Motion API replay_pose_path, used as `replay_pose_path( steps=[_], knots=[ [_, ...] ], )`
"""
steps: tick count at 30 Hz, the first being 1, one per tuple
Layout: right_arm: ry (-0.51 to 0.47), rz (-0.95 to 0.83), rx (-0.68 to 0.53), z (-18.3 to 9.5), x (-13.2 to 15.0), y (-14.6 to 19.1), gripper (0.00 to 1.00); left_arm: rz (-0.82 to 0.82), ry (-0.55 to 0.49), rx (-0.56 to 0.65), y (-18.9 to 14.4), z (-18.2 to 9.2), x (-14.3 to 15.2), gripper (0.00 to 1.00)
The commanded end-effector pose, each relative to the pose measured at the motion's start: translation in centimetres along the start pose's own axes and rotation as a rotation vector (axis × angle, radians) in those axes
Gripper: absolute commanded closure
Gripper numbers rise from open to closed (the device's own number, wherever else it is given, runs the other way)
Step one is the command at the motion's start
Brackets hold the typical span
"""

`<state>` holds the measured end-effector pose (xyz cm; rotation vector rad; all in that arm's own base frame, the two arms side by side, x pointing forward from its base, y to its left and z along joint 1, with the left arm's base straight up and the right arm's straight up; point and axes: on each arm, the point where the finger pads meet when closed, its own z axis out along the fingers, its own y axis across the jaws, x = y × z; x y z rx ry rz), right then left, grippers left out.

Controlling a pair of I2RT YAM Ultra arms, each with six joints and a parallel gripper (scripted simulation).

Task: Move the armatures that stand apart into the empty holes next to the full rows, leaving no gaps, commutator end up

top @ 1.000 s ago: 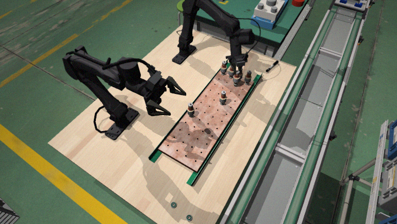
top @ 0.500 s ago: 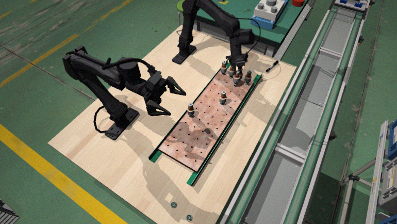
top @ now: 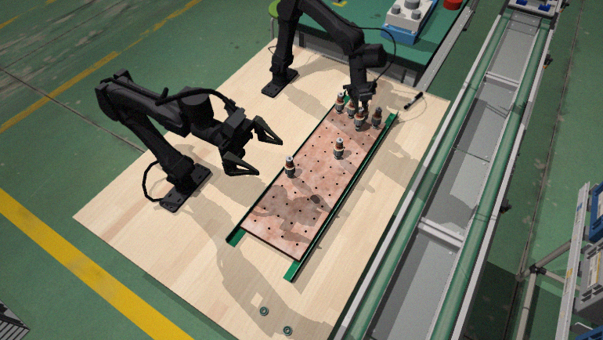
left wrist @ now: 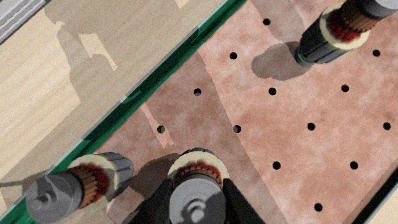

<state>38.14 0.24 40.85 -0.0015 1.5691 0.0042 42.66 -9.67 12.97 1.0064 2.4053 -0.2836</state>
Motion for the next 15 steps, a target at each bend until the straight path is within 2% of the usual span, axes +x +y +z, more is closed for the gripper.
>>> replay_pose_path(
  steps=[1, 15],
  knots=[
    [-0.05, 0.011, 0.012, -0.8, -2.48, -0.24, 0.0, 0.042, -0.122, -0.056, 0.95, -3.16, -3.74, 0.99],
    [-0.05, 0.011, 0.012, -0.8, -2.48, -0.24, 0.0, 0.047, -0.12, -0.051, 0.77, -2.93, -3.86, 0.99]
  ],
)
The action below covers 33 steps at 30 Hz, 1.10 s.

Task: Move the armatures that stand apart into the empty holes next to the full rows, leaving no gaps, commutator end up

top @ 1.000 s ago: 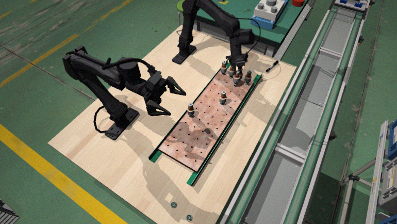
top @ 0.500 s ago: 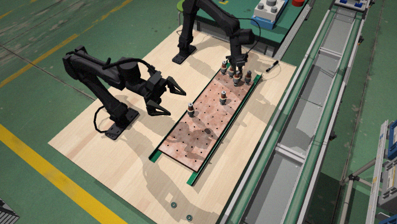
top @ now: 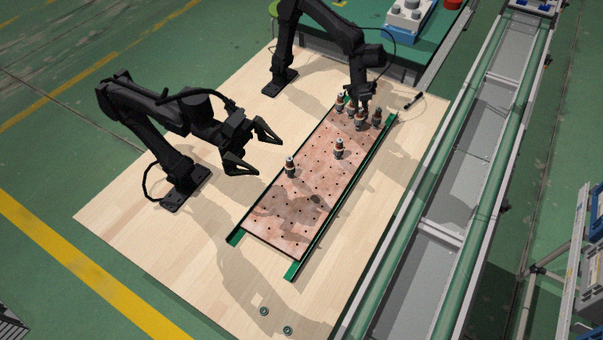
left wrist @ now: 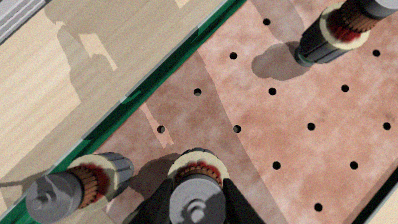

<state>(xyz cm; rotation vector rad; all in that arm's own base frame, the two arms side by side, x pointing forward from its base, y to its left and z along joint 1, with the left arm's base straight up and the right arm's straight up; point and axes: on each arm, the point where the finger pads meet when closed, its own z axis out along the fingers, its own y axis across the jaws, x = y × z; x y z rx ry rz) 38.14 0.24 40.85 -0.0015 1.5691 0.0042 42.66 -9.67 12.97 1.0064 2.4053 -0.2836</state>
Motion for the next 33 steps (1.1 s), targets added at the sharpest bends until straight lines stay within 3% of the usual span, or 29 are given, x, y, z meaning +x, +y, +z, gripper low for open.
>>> replay_pose_path(
  steps=[1, 10, 33],
  knots=[
    [-0.05, 0.011, 0.012, -0.8, -2.5, -0.2, 0.0, 0.041, -0.089, -0.039, 0.4, -2.8, -3.5, 0.99],
    [-0.05, 0.011, 0.012, -0.8, -2.5, -0.2, 0.0, 0.019, -0.019, -0.019, 0.1, -2.5, -2.9, 0.99],
    [-0.05, 0.011, 0.012, -0.8, -2.5, -0.2, 0.0, 0.033, -0.078, -0.055, 0.9, -3.5, -4.1, 0.99]
  ],
)
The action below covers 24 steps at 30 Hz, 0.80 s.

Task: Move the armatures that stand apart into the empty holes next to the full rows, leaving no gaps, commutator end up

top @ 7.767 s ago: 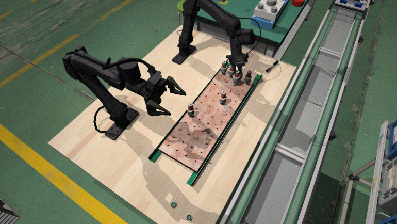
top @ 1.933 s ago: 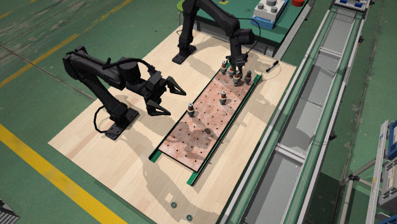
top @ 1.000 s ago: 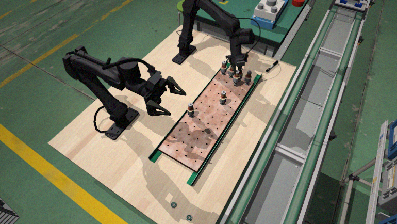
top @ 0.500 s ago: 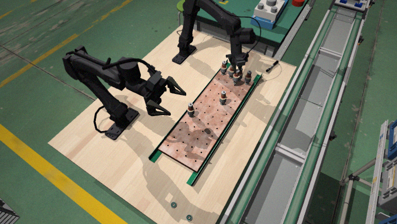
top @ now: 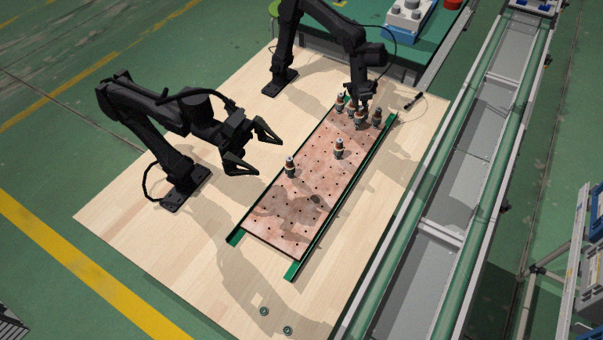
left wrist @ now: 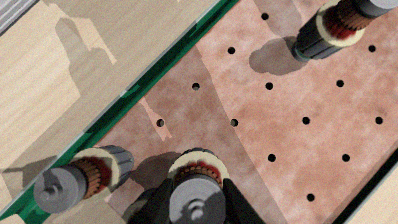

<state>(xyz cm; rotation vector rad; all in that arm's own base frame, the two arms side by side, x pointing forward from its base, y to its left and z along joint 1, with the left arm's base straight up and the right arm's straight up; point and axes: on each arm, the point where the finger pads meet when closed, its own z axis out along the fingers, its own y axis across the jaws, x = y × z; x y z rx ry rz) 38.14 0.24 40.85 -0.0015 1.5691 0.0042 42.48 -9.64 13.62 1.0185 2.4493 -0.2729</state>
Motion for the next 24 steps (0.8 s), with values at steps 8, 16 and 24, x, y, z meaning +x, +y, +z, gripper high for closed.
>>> replay_pose_path(
  steps=[8, 16, 24],
  knots=[
    [-0.05, 0.011, 0.012, -0.8, -2.48, -0.24, 0.0, 0.035, -0.124, -0.064, 1.0, -3.06, -3.67, 0.99],
    [-0.05, 0.011, 0.012, -0.8, -2.48, -0.24, 0.0, 0.035, -0.127, -0.067, 1.04, -3.07, -3.65, 0.99],
    [-0.05, 0.011, 0.012, -0.8, -2.48, -0.24, 0.0, 0.032, -0.125, -0.068, 1.13, -2.98, -3.44, 0.99]
  ],
)
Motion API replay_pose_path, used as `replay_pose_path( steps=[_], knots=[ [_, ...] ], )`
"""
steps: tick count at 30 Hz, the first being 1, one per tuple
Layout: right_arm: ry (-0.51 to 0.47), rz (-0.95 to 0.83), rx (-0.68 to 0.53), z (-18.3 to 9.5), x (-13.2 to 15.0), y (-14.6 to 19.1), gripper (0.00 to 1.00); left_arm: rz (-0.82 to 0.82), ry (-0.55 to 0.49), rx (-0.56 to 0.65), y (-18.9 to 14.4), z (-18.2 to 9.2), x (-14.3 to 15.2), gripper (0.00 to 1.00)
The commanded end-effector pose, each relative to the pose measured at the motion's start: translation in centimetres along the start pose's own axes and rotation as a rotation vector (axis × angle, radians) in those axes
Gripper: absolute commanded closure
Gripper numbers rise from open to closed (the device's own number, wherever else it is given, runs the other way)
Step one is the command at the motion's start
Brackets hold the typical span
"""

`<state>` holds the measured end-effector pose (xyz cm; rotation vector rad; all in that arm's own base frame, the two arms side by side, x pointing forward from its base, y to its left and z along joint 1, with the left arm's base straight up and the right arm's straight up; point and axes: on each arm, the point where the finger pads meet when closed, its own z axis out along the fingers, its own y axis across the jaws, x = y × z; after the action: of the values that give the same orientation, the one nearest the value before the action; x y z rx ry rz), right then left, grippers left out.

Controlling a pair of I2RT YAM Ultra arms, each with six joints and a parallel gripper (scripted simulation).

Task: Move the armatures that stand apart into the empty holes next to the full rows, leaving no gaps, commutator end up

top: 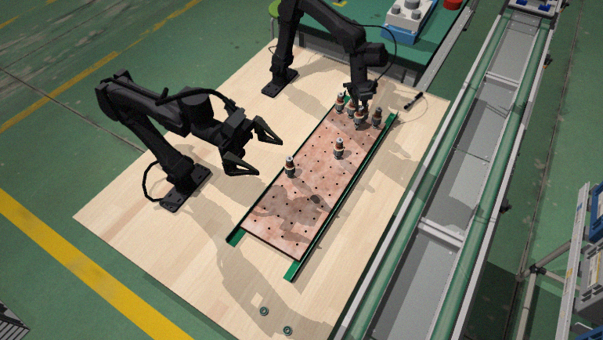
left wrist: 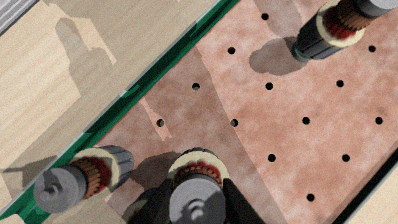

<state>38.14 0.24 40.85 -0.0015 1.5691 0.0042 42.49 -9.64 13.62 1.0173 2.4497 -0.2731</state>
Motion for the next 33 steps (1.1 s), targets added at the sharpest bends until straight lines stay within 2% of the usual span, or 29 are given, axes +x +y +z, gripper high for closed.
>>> replay_pose_path(
  steps=[1, 33],
  knots=[
    [-0.05, 0.011, 0.012, -0.8, -2.5, -0.2, 0.0, 0.034, -0.124, -0.066, 1.0, -2.9, -3.4, 0.99],
    [-0.05, 0.011, 0.012, -0.8, -2.5, -0.2, 0.0, 0.025, -0.094, -0.045, 0.9, -0.2, -1.7, 0.99]
  ],
)
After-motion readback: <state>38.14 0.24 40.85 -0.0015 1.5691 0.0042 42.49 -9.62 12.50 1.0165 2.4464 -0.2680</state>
